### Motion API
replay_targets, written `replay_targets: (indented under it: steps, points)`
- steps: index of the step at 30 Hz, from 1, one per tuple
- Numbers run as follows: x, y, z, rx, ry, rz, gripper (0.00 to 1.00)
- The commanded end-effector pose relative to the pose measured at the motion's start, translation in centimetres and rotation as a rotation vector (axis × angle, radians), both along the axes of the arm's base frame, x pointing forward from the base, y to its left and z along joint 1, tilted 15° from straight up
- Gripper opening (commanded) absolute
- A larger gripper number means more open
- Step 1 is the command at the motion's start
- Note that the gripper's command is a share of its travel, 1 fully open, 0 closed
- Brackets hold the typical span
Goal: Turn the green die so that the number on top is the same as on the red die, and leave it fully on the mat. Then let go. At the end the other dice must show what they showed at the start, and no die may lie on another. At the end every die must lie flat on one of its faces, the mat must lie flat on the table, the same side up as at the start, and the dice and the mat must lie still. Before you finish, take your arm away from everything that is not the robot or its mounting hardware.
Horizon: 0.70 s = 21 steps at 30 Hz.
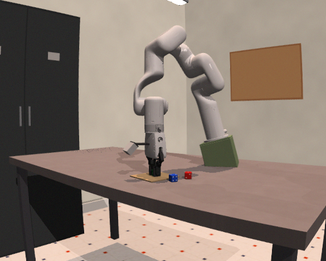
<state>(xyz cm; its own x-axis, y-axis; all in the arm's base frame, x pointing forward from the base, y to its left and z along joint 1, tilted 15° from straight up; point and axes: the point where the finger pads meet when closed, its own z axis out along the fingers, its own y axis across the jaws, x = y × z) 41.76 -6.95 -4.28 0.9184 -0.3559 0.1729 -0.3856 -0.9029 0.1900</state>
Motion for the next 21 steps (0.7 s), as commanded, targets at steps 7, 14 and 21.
replay_targets:
  steps: [7,14,21]
  points:
    - [-0.1,0.7,2.9,0.000,-0.003,0.001,0.21]
    - [-0.5,1.6,6.6,0.000,-0.003,0.001,0.21]
    - [-0.8,2.4,9.7,0.000,-0.003,0.001,0.21]
